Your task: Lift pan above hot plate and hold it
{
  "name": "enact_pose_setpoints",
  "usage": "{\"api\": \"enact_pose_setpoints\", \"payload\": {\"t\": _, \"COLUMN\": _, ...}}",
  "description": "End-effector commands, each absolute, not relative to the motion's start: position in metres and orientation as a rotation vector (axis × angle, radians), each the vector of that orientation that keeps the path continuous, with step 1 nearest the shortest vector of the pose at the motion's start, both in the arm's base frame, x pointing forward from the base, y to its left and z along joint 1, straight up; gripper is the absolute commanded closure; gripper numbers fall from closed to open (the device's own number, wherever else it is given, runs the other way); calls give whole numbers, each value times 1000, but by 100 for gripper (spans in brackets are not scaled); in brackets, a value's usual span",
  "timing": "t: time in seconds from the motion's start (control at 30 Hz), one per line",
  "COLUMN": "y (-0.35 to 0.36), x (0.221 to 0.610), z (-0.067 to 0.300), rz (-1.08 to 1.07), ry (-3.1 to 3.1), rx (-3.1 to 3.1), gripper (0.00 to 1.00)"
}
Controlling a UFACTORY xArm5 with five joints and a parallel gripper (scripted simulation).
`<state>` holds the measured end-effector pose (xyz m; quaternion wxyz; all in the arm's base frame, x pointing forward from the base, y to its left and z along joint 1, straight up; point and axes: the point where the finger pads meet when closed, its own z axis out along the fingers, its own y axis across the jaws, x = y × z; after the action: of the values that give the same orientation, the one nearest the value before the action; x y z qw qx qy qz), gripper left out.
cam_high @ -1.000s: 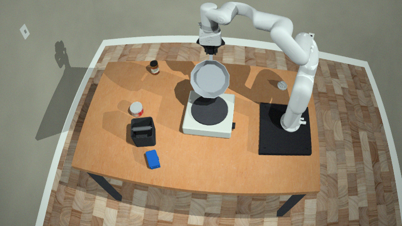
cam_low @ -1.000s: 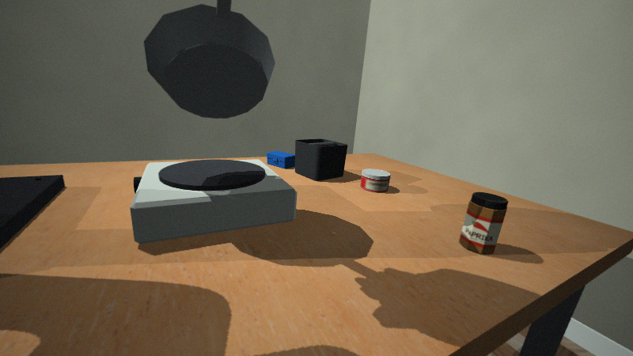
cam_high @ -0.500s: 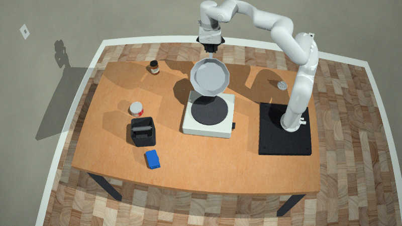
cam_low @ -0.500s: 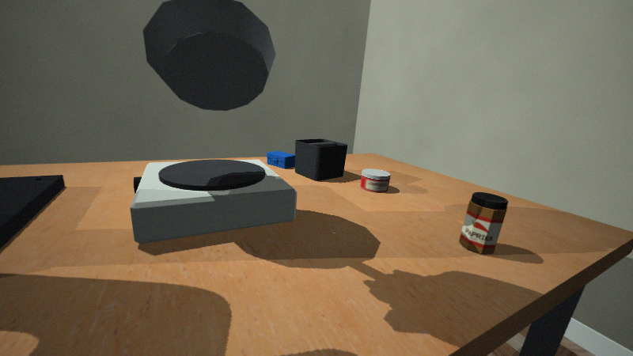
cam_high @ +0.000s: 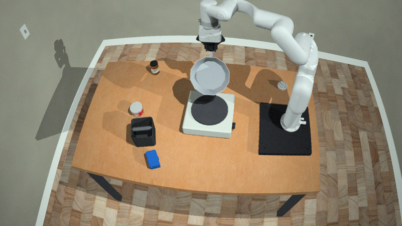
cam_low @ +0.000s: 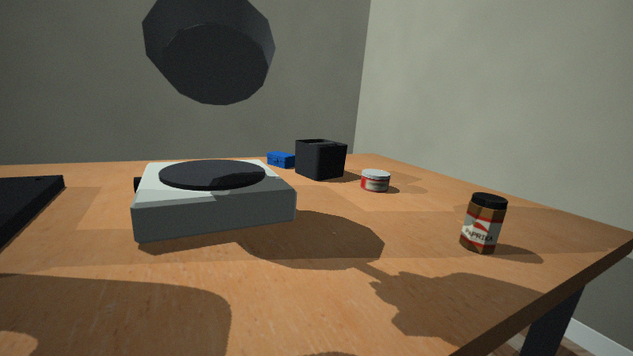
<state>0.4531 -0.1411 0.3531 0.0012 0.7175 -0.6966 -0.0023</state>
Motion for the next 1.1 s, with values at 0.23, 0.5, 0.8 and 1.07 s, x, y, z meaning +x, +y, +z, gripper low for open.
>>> {"api": "enact_pose_setpoints", "payload": {"t": 0.23, "y": -141, "x": 454, "z": 359, "rz": 1, "ry": -2188, "rx": 2254, "gripper": 100}}
{"api": "enact_pose_setpoints", "payload": {"t": 0.5, "y": -141, "x": 453, "z": 361, "rz": 1, "ry": -2188, "rx": 2254, "gripper": 100}}
{"api": "enact_pose_setpoints", "payload": {"t": 0.8, "y": -141, "x": 453, "z": 362, "rz": 1, "ry": -2188, "rx": 2254, "gripper": 100}}
{"api": "enact_pose_setpoints", "payload": {"t": 1.07, "y": -141, "x": 453, "z": 363, "rz": 1, "ry": -2188, "rx": 2254, "gripper": 100}}
